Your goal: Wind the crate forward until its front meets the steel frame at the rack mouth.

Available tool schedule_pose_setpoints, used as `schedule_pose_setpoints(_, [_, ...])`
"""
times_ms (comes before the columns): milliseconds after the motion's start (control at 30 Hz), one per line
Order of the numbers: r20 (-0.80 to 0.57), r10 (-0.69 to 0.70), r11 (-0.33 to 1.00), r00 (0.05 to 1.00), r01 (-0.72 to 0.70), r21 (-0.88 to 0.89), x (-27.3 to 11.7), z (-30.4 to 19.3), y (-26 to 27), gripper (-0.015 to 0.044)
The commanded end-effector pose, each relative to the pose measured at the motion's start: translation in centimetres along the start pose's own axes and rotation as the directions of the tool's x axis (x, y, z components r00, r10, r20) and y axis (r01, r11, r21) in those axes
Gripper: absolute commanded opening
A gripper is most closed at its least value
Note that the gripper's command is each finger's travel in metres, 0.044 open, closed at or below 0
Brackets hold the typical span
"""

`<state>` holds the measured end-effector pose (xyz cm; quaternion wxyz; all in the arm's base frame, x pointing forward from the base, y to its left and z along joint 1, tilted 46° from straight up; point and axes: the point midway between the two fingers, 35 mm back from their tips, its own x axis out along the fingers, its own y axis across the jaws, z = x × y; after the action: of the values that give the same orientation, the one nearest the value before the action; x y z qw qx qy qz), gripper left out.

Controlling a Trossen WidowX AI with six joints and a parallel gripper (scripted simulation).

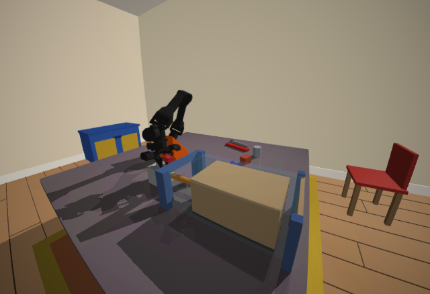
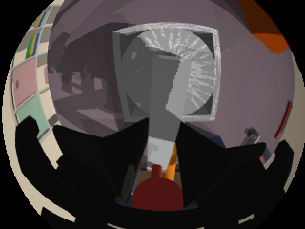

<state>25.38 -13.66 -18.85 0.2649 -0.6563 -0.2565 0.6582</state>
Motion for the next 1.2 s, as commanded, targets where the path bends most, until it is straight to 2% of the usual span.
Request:
schedule_pose_setpoints(0, [0.012, -0.003, 0.998, 1.000, 0.004, -0.061, 0.43, 0.09, -0.30, 0.0000])
schedule_pose_setpoints(300, [0.012, -0.004, 0.998, 1.000, 0.004, -0.070, 0.42, 0.08, -0.33, 0.0000])
schedule_pose_setpoints(1167, [0.014, 0.007, 0.999, 1.000, -0.008, 0.049, 0.46, 0.06, 0.14, 0.0000])
